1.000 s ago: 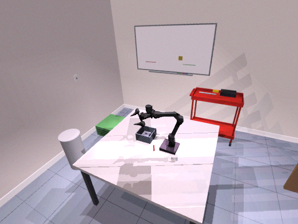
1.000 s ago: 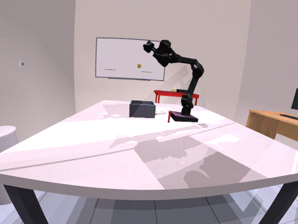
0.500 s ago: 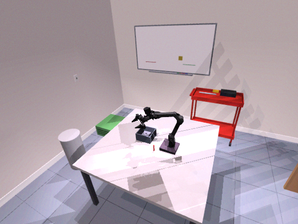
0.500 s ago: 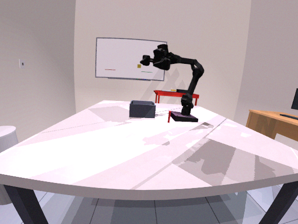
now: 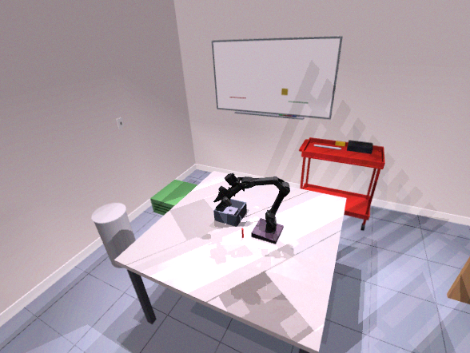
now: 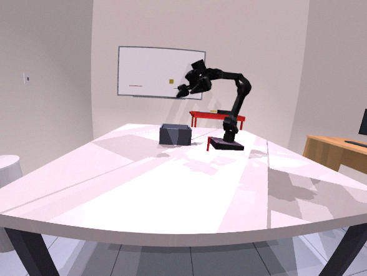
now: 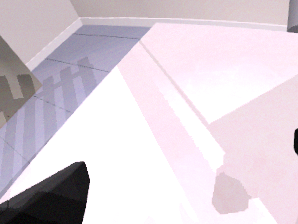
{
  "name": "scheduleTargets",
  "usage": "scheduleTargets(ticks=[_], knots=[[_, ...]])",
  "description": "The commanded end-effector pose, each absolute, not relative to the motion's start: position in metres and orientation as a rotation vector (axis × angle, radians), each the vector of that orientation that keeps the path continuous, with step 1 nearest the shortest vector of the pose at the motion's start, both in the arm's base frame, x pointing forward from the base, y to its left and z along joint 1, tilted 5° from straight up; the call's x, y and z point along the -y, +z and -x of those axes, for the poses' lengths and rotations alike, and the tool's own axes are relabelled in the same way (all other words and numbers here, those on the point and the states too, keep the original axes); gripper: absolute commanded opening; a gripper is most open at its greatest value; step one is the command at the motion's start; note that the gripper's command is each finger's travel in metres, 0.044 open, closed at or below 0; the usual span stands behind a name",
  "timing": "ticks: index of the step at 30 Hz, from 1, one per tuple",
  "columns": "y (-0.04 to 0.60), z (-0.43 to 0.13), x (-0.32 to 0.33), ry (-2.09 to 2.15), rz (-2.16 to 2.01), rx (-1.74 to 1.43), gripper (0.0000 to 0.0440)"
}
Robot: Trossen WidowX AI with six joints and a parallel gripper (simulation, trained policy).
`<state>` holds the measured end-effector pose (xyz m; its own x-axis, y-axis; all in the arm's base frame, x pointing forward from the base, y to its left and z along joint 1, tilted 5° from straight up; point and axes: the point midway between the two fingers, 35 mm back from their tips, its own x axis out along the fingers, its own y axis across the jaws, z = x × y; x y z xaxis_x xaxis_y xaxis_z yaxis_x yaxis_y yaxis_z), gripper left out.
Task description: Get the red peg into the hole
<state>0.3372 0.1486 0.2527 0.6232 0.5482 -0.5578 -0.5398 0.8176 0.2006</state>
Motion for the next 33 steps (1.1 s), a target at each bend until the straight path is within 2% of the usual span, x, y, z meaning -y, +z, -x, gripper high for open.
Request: scheduleTargets(ticks=[1,33], knots=[[0.24,-0.33,-0.146,0.584,-0.068,-0.724,0.044],[0.134,-0.22,-0.122,-0.158,-0.498,-1.462,0.044]])
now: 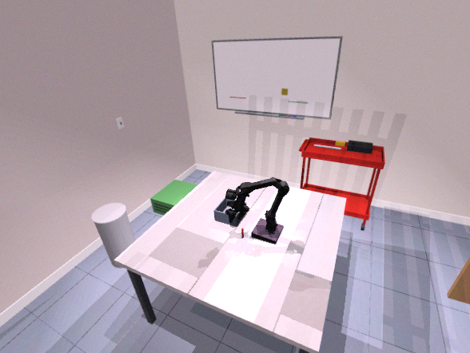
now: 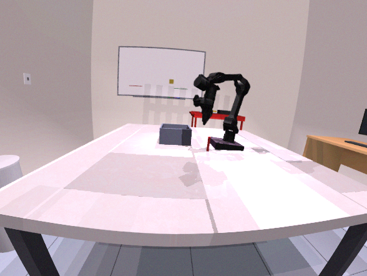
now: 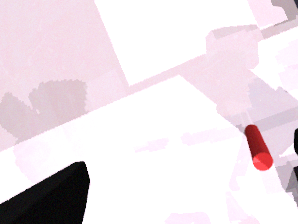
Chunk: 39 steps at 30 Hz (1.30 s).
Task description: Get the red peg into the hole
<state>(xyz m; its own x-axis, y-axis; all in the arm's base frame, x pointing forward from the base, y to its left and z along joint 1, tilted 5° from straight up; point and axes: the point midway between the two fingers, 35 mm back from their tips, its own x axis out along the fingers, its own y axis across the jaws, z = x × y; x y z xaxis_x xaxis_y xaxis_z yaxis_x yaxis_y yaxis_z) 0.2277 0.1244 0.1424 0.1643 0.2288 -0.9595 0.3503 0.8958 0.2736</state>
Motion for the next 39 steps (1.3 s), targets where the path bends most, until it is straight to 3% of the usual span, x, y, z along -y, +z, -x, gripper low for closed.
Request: scheduleTargets(ticks=[1,14,30,32,39], knots=[[0.131,-0.215,-0.122,-0.191,-0.502,-1.478,0.044],[0.091,-0.176,-0.119,-0.572,-0.485,-1.568,0.044],[0.025,-0.175,-0.118,-0.659,-0.442,-1.488,0.0436],[0.02,-0.175,-0.117,-0.662,-0.433,-1.486,0.0409],[0.003,-0.173,-0.114,-0.688,-0.413,-1.493,0.0227]])
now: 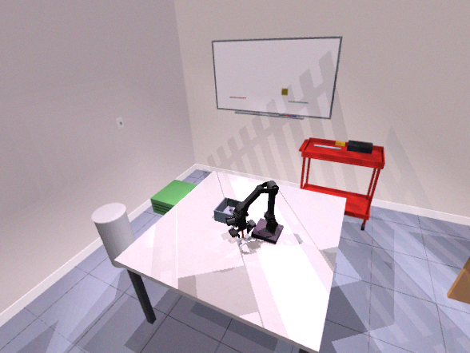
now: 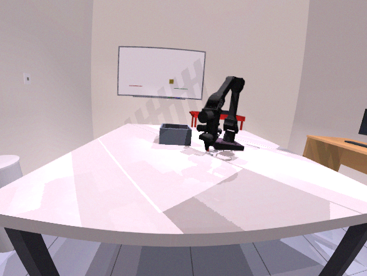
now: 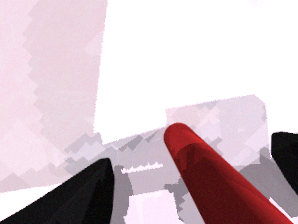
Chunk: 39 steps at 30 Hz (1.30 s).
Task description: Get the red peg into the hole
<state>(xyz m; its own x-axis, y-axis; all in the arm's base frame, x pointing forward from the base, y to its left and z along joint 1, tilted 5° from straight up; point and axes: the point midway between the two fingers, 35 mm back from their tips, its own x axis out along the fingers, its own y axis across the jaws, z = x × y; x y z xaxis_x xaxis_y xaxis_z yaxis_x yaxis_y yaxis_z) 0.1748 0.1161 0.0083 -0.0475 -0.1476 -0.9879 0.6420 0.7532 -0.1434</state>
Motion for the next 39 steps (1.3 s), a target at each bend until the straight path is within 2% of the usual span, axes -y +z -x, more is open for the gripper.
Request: scheduleTargets(ticks=[1,7,9,14,39], knots=[[0.002,-0.174,-0.113,-0.693,-0.412,-1.494,0.0201],[-0.003,-0.173,-0.11,-0.732,-0.396,-1.502,0.0046],[-0.004,-0.173,-0.109,-0.749,-0.386,-1.503,0.0014],[0.014,-0.187,-0.105,-0.74,-0.374,-1.442,0.0],[0.116,-0.232,-0.069,-0.797,-0.42,-1.243,0.0]])
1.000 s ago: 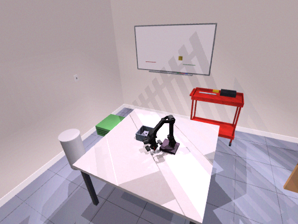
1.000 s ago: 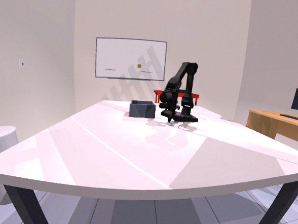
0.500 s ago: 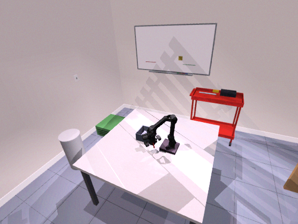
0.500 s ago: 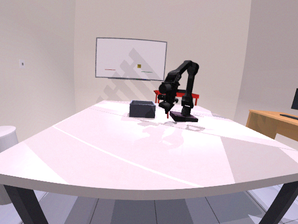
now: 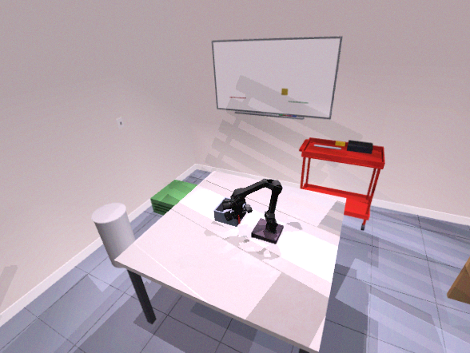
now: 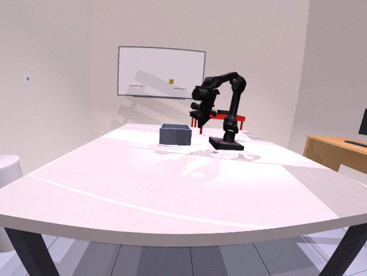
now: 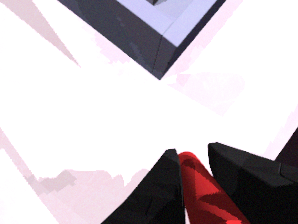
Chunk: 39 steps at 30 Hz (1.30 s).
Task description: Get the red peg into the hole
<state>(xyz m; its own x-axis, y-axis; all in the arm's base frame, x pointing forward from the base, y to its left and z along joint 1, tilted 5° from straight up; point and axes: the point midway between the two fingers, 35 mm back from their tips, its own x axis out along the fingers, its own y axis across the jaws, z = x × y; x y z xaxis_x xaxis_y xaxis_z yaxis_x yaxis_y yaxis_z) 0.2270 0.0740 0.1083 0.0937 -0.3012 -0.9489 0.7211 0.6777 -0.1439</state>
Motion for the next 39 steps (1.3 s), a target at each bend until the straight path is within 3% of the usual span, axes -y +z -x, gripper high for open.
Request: scheduleTargets(ticks=[1,20,39], knots=[[0.118,-0.235,-0.066,-0.805,-0.429,-1.234,0.0],[0.132,-0.293,0.003,-0.929,-0.545,-1.116,0.0],[0.106,-0.343,0.073,-0.906,-0.558,-1.156,0.0]])
